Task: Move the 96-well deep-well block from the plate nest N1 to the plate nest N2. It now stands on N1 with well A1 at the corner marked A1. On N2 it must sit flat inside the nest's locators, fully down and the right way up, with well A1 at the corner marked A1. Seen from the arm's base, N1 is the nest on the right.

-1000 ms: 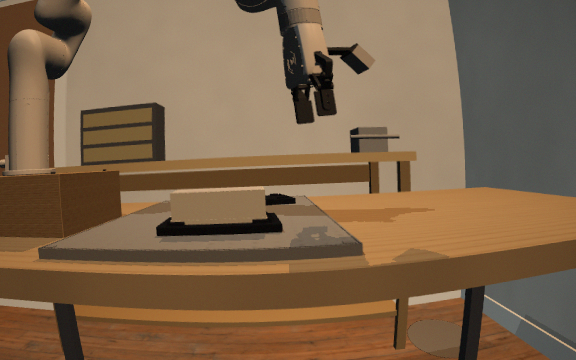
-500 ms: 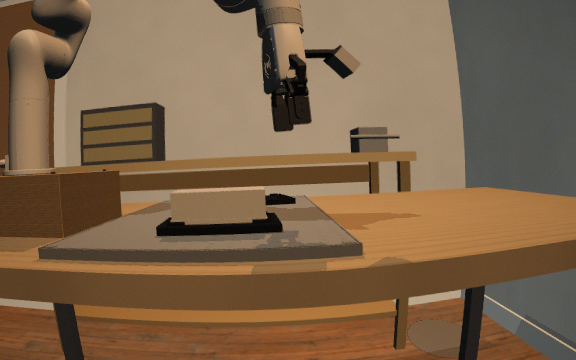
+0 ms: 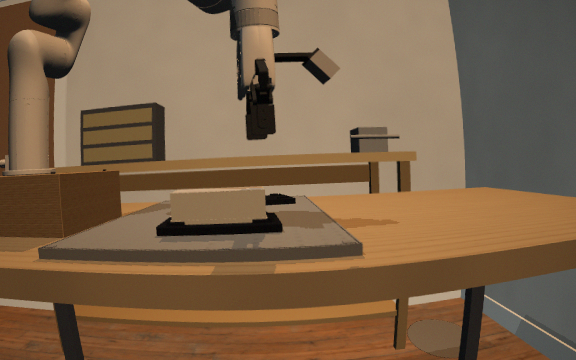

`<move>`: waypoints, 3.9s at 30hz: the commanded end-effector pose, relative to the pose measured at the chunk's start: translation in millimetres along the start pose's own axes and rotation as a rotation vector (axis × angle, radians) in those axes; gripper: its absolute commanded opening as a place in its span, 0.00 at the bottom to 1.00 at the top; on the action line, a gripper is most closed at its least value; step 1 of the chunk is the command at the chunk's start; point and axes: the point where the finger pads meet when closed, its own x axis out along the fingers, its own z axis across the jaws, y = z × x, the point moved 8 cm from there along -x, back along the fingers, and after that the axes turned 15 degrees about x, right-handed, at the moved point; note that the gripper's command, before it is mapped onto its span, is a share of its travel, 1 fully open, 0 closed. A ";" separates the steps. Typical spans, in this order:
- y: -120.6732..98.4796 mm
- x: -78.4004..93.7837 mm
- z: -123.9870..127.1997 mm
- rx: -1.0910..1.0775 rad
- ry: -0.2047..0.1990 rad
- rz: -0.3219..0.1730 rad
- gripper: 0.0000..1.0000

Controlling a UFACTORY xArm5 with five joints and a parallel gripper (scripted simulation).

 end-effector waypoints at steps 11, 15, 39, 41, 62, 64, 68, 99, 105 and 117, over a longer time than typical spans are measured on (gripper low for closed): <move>-40.8 10.8 35.1 0.064 0.002 -0.025 1.00; -51.7 13.7 42.9 0.064 0.002 -0.025 1.00; -52.2 30.4 42.8 0.064 0.002 -0.025 1.00; -52.3 32.0 42.8 0.064 0.002 -0.025 1.00; -53.1 63.8 42.7 0.064 0.002 -0.025 1.00; -53.2 67.1 42.7 0.064 0.002 -0.025 1.00; -53.4 73.8 42.6 0.064 0.002 -0.025 1.00; -53.9 90.8 42.6 0.064 0.002 -0.025 1.00; -54.0 94.8 42.5 0.064 0.002 -0.025 1.00; -54.2 101.5 42.5 0.064 0.002 -0.025 1.00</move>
